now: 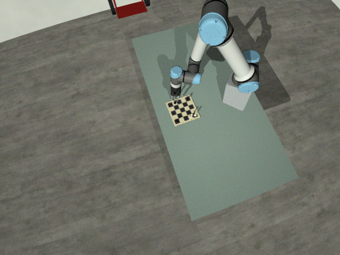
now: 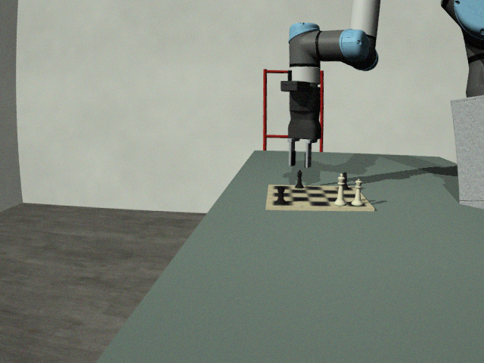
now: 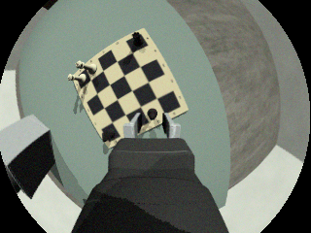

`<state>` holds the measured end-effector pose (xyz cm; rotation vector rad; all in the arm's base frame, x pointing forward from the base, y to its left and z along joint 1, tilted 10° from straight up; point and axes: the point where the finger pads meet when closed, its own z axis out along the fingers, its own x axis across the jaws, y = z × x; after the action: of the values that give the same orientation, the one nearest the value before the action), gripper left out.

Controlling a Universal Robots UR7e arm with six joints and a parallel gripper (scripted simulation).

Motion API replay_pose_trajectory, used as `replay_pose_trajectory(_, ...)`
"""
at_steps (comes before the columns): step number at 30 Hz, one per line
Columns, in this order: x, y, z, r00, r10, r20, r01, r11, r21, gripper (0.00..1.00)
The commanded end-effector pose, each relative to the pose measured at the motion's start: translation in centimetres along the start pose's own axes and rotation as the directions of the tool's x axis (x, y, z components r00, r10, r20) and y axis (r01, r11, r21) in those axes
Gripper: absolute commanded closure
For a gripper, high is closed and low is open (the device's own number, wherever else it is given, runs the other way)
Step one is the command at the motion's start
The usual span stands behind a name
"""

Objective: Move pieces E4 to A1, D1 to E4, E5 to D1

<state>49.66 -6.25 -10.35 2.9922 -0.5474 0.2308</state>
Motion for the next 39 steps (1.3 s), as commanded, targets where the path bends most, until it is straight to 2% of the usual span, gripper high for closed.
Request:
replay_pose_trajectory(1, 0.0, 0.0, 0.0, 1.0, 0.0, -0.001, 0.0, 1.0, 0.0, 0.27)
replay_pose_trajectory(19, 0.0, 0.0, 0.2, 1.0, 0.0, -0.001, 0.0, 1.0, 0.0, 0.27)
replay_pose_trajectory(34, 0.1, 0.0, 3.1, 1.0, 0.0, -0.001, 0.0, 1.0, 0.0, 0.27)
replay_pose_trajectory(39, 0.1, 0.0, 3.5, 1.0, 0.0, -0.001, 0.0, 1.0, 0.0, 0.27)
